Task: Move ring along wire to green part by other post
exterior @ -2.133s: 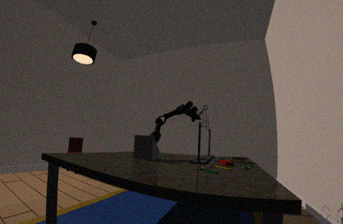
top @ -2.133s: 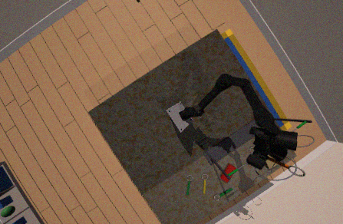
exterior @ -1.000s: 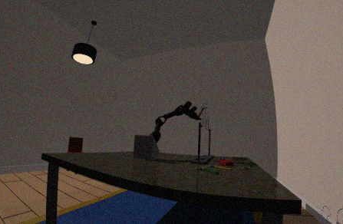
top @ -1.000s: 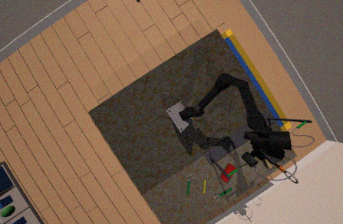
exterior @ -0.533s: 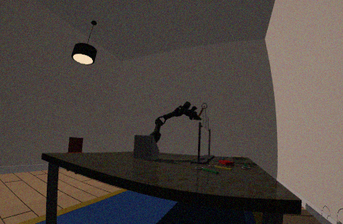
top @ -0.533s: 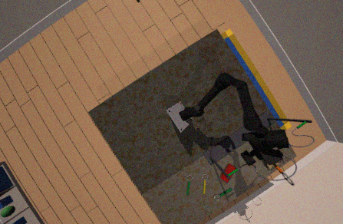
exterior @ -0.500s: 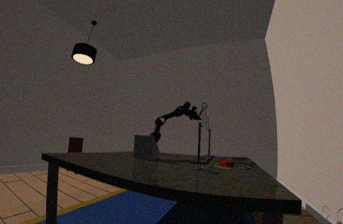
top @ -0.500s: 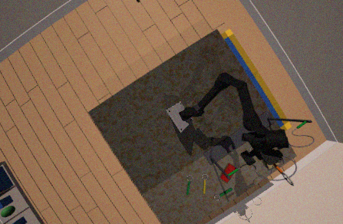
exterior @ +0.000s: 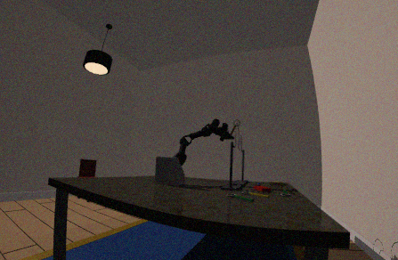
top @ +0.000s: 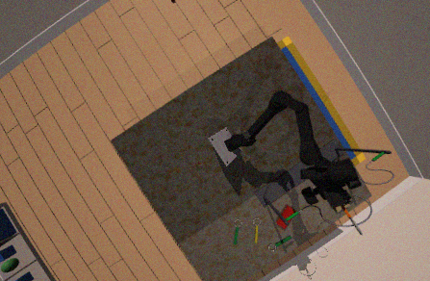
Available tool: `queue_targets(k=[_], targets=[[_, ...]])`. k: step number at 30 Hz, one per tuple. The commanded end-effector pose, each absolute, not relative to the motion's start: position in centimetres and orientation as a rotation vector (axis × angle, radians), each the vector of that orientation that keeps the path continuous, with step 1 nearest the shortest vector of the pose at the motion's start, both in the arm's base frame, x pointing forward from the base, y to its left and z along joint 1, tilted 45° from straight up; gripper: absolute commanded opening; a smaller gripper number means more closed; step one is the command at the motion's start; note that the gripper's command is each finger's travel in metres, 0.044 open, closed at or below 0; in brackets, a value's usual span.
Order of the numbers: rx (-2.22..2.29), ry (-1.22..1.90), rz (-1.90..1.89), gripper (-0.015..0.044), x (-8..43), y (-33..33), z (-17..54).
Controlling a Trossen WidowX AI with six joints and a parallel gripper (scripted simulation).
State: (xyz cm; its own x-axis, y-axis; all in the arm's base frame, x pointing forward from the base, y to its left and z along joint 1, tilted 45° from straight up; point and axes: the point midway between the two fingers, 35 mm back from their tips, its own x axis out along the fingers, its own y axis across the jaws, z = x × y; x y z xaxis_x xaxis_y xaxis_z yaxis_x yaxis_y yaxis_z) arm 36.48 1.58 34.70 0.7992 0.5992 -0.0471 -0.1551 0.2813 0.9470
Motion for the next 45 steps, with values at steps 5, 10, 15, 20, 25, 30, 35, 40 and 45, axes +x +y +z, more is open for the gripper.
queue_targets(k=[5,10,15,20,25,30,35,40,45], targets=[[1.283,0.432,0.550,-0.0150,36.3,1.8,34.9],[1.345,0.425,0.562,-0.0150,36.3,1.8,35.0],[1.407,0.417,0.573,-0.0150,36.3,1.8,35.2],[1.469,0.410,0.585,-0.0150,36.3,1.9,35.4],[1.522,0.402,0.594,-0.0150,36.3,1.9,35.5],[1.564,0.396,0.602,-0.0150,36.3,1.9,35.6],[1.605,0.390,0.609,-0.0150,36.3,1.9,35.7],[1.654,0.383,0.618,-0.0150,36.3,1.9,35.9],[1.702,0.376,0.626,-0.0150,36.3,1.9,36.0]])
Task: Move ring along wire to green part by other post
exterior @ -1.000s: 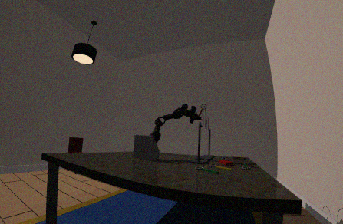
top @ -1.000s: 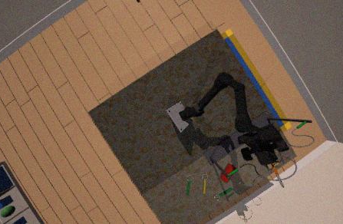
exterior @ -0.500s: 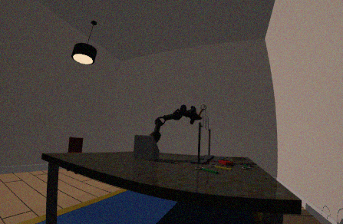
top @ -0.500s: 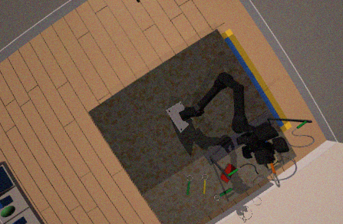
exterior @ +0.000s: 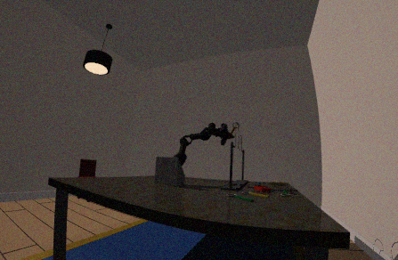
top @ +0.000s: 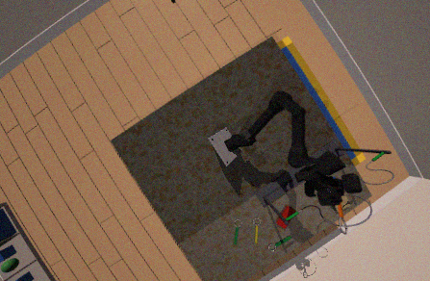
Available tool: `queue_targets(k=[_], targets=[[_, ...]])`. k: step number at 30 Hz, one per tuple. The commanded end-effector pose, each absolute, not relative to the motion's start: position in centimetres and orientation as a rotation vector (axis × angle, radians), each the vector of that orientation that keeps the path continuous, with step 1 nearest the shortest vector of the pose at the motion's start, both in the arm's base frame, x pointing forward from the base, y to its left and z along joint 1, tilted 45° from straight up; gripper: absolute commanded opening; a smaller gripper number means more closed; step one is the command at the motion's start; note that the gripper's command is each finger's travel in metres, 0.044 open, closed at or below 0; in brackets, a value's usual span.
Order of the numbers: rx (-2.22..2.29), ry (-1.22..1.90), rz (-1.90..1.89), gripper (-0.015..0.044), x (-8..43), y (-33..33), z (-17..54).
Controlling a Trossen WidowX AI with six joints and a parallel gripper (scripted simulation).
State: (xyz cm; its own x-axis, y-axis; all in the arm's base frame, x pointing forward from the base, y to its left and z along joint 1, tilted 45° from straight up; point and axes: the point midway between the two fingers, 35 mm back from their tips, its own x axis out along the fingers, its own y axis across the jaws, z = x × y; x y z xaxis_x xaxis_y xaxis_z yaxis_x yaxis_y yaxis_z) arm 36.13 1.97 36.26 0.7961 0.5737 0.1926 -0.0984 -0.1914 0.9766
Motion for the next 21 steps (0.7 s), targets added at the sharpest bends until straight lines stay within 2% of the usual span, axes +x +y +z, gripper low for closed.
queue_targets(k=[1,21], targets=[[1.711,0.375,0.627,-0.0150,36.27,1.86,36.02],[1.904,0.342,0.659,-0.0150,36.27,1.75,36.53]])
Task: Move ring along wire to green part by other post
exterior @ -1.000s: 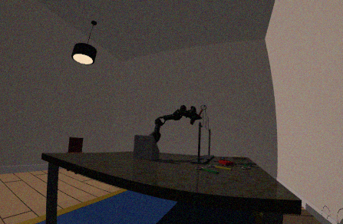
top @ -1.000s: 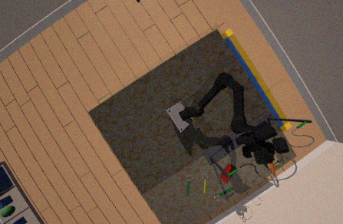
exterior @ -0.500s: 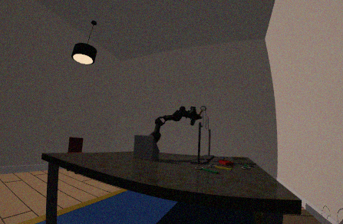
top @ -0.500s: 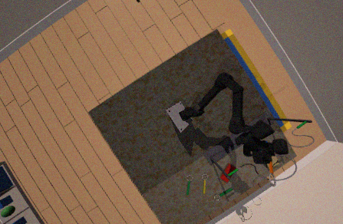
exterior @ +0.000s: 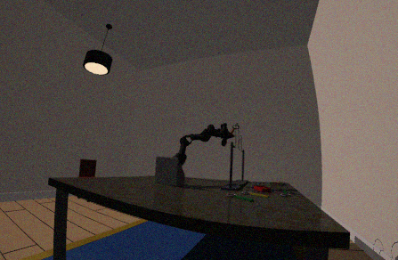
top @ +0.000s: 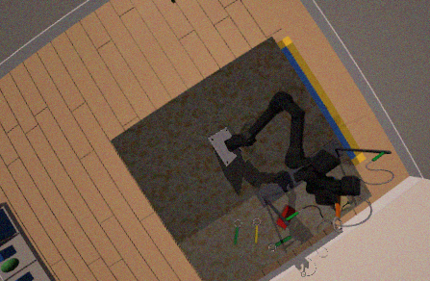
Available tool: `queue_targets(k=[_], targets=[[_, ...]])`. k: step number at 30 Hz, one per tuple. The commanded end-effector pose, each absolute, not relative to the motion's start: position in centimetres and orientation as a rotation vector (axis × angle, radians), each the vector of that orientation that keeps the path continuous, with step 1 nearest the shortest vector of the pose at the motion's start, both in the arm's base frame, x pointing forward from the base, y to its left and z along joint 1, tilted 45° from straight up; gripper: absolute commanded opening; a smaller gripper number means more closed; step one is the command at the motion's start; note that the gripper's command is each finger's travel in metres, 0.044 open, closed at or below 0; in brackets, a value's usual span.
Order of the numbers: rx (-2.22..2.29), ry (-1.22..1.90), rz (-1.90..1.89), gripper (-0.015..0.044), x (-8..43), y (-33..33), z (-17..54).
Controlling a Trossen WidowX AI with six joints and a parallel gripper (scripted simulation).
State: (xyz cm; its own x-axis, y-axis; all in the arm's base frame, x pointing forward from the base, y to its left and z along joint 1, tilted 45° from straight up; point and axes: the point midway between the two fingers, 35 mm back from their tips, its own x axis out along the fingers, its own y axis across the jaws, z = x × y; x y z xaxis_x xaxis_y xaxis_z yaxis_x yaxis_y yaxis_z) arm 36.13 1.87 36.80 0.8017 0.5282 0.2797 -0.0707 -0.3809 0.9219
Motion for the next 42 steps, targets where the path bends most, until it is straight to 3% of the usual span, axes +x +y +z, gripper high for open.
queue_targets(k=[1,42], targets=[[1.915,0.340,0.661,-0.0150,36.3,1.7,36.6],[2.407,0.237,0.732,-0.0150,36.3,1.0,37.7]])
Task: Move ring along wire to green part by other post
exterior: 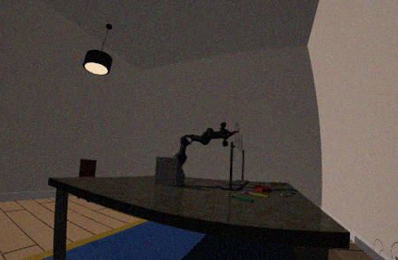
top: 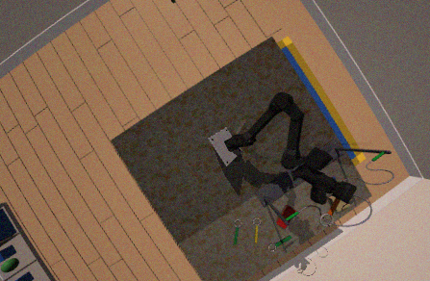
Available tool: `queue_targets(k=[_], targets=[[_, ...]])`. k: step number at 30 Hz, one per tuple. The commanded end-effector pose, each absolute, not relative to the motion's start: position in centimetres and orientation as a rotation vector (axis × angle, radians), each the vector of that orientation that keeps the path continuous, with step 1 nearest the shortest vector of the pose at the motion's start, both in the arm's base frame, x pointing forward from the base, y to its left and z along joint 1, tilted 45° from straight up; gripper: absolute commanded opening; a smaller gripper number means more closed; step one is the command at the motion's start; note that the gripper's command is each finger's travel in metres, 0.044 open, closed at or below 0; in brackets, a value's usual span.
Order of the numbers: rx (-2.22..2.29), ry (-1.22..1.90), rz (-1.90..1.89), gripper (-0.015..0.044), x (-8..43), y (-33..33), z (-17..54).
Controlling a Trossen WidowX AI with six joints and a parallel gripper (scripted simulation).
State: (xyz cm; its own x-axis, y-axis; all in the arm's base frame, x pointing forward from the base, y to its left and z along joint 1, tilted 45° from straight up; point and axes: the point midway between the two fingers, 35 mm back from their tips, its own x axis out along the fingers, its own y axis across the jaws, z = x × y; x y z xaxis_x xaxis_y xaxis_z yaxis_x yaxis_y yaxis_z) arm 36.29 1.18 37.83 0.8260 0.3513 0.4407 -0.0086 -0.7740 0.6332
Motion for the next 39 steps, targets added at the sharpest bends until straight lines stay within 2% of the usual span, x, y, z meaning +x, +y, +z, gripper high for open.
queue_targets(k=[1,39], targets=[[2.419,0.234,0.734,-0.0150,36.34,1.00,37.71],[2.831,0.117,0.781,-0.0150,36.38,0.50,38.19]])
